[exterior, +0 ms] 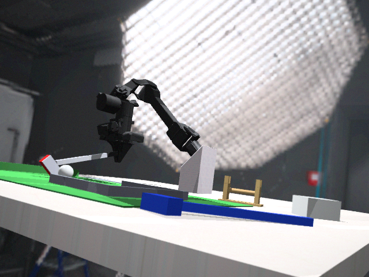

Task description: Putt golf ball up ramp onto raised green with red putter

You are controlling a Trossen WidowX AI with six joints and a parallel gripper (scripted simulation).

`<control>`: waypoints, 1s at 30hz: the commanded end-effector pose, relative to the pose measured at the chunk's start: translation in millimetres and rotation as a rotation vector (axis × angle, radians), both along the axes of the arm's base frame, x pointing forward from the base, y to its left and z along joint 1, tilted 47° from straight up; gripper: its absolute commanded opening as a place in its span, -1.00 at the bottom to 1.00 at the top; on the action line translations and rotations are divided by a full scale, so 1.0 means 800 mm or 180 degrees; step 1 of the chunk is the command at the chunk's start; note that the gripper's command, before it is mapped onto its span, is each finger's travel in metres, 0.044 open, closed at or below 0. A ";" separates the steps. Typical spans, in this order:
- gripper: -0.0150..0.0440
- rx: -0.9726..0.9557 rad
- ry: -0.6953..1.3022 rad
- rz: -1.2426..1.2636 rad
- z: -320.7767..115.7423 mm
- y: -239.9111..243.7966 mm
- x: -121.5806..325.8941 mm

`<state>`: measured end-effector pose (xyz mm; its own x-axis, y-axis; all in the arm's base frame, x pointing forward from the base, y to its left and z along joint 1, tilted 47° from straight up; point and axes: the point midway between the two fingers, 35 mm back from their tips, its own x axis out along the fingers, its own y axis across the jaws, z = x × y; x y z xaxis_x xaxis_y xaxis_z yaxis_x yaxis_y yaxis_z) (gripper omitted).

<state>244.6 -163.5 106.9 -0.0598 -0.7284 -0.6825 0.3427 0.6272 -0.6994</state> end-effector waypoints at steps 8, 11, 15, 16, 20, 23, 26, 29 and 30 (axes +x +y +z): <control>-0.49 -0.0026 0.0045 0.0045 -0.079 0.075 0.024; -0.49 -0.0021 0.0044 0.0046 -0.073 0.082 0.026; -0.49 -0.0013 0.0044 0.0047 -0.057 0.101 0.029; -0.49 -0.0012 0.0044 0.0047 -0.052 0.106 0.029; -0.49 -0.0017 0.0046 0.0046 -0.033 0.126 0.030; -0.49 -0.0019 0.0046 0.0045 -0.030 0.129 0.029; -0.49 -0.0029 0.0076 0.0057 -0.038 0.121 0.028; -0.49 -0.0029 0.0076 0.0057 -0.038 0.121 0.028; -0.49 -0.0029 0.0076 0.0057 -0.038 0.121 0.028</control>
<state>266.5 -67.2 76.8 -0.0661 -0.7350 -0.6748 0.3195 0.6251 -0.7121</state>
